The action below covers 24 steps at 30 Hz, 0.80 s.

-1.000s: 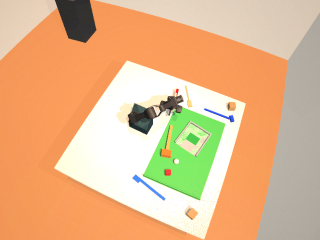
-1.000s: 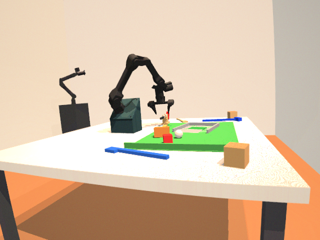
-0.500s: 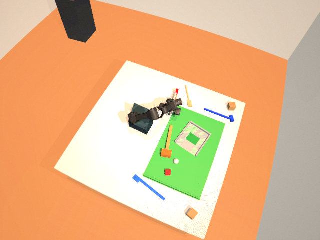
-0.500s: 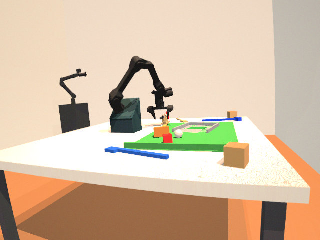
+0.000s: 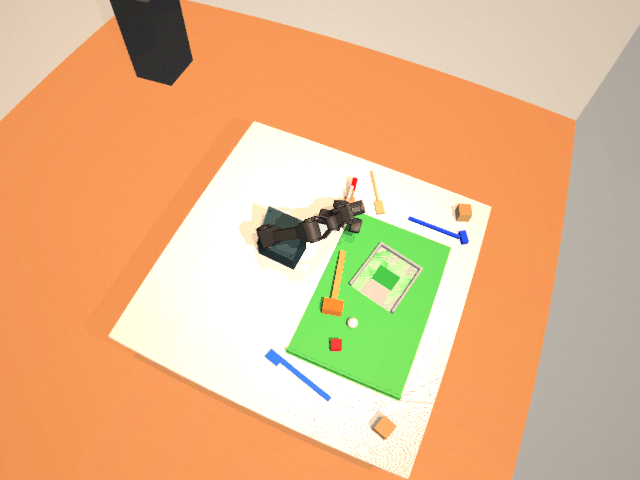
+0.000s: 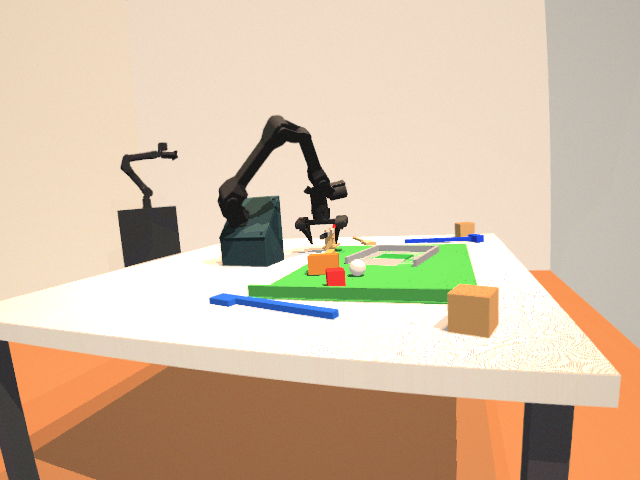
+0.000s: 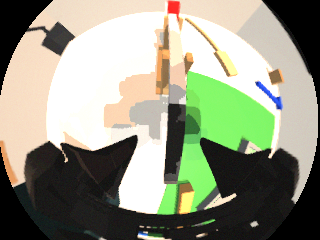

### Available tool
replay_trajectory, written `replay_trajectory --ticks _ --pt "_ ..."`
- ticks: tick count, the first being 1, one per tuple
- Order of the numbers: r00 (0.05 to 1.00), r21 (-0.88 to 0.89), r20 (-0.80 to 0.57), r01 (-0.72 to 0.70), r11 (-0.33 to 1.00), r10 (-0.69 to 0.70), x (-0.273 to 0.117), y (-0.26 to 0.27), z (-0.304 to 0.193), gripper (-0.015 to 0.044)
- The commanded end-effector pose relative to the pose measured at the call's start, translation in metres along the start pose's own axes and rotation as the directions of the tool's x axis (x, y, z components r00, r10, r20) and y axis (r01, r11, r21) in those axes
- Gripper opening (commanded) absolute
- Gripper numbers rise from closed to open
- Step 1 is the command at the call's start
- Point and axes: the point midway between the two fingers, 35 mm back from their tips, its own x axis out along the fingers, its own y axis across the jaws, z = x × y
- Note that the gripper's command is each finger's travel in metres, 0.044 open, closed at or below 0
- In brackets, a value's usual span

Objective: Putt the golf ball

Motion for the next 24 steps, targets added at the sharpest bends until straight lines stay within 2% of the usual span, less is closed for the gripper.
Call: replay_trajectory --ticks 1,16,24 --pt "1.0 -0.004 -0.003 0.001 1.0 -0.001 0.0042 0.0002 -0.0016 0.044" --pt "1.0 0.0 0.0 0.0 1.0 0.0 0.0012 0.0001 -0.0005 0.0046" --pt "1.0 0.0 0.0 0.0 1.0 0.0 -0.0024 -0.0006 0.0009 0.0"
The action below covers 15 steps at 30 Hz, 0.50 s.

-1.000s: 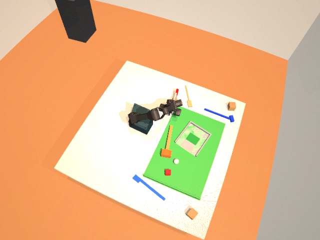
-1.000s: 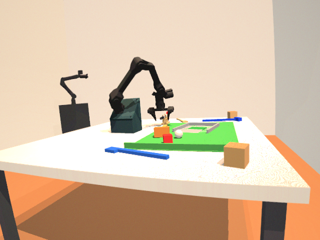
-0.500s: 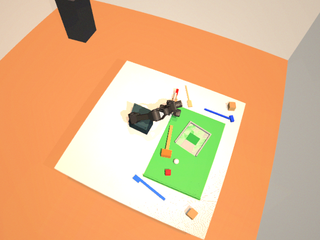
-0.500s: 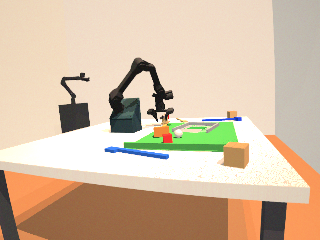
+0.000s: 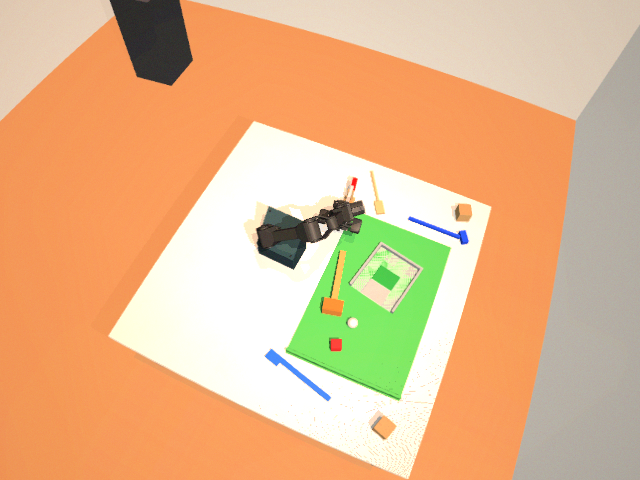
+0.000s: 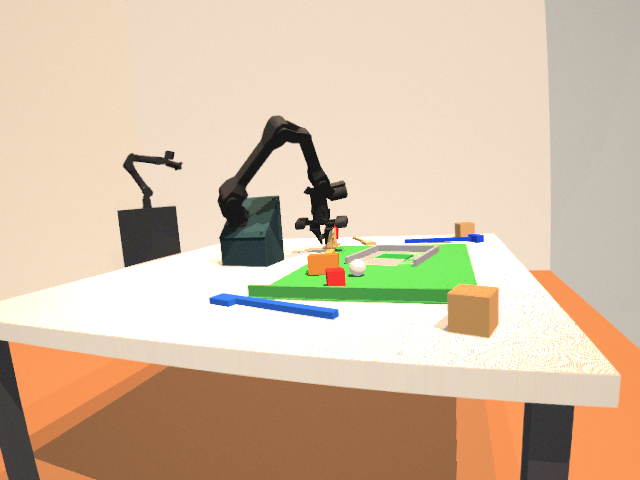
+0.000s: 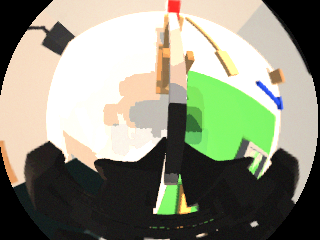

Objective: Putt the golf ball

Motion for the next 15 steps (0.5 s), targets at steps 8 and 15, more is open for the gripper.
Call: replay_trajectory --ticks 8,15 --pt "1.0 -0.001 0.007 0.001 1.0 -0.001 -0.058 -0.004 0.019 0.0" --pt "1.0 -0.001 0.006 0.0 1.0 0.0 -0.097 0.0 0.028 0.0"
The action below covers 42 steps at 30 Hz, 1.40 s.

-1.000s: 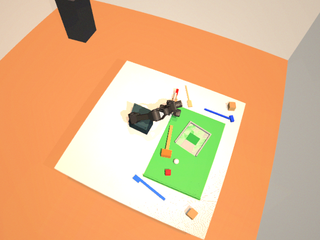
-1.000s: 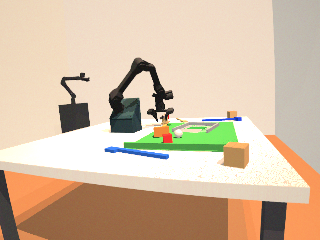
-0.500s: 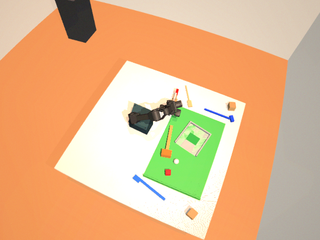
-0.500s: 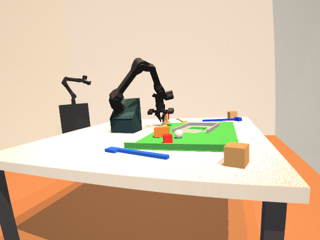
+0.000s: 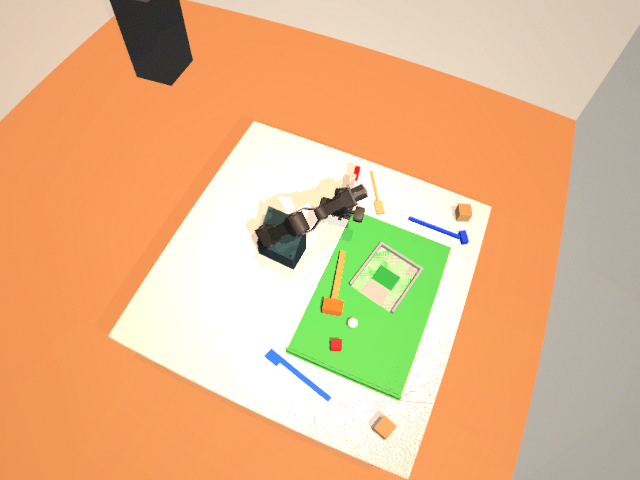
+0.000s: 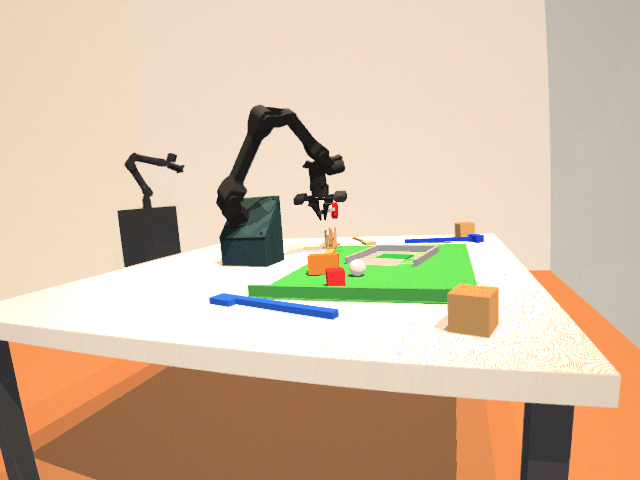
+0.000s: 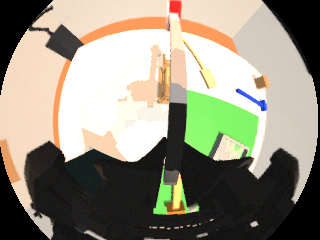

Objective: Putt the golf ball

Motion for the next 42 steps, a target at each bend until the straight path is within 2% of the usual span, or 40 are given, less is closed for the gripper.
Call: replay_trajectory --ticks 1,3,10,20,30,42 --pt "1.0 0.006 0.007 -0.003 1.0 0.003 -0.011 0.001 0.003 0.0" --pt "1.0 0.02 0.003 0.006 1.0 -0.006 -0.006 -0.002 -0.002 0.0" --pt "1.0 0.223 -0.004 0.027 0.974 -0.027 -0.028 -0.022 -0.039 0.0" --pt "0.998 0.504 -0.029 0.059 0.862 -0.052 -0.055 -0.041 -0.1 0.0" --pt "0.995 0.739 -0.068 0.095 0.667 -0.067 -0.077 -0.046 -0.166 0.0" --pt "0.989 0.925 -0.131 0.146 0.351 -0.066 -0.099 -0.033 -0.246 0.0"
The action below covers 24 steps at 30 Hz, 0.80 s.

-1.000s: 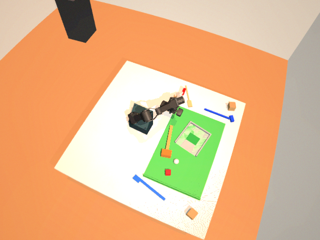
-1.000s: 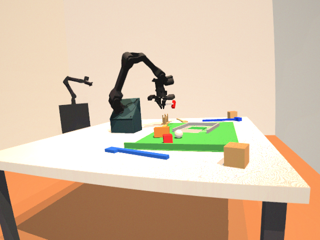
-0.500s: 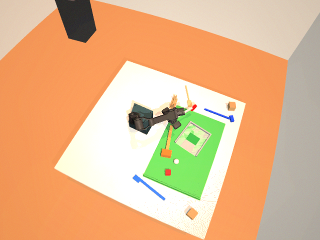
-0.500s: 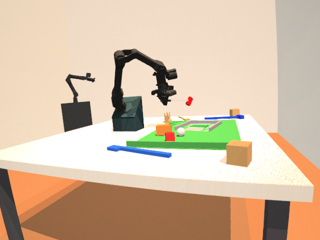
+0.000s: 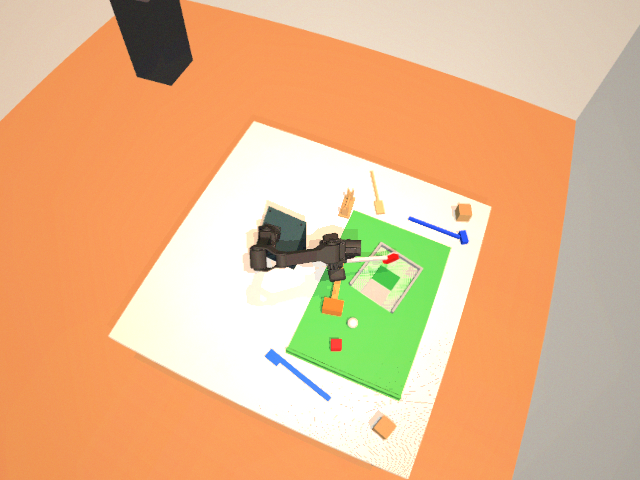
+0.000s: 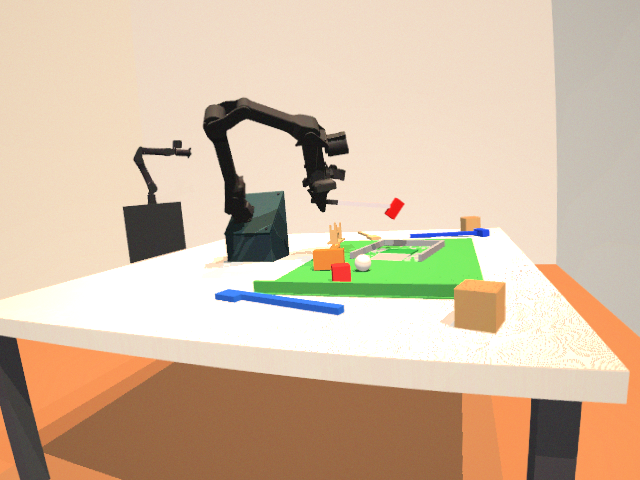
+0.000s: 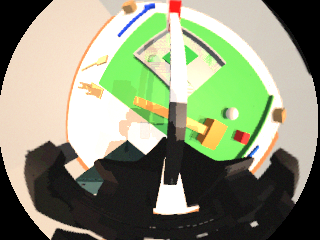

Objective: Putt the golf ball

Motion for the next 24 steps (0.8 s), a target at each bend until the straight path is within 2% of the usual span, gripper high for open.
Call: replay_trajectory --ticks 1,10,24 --pt "1.0 0.122 -0.005 0.022 0.992 -0.021 -0.006 -0.02 -0.017 0.0" --pt "0.997 0.386 -0.046 0.077 0.919 -0.064 -0.014 -0.061 -0.063 0.0" --pt "0.985 0.693 -0.128 0.174 0.7 -0.117 -0.026 -0.099 -0.138 0.0"
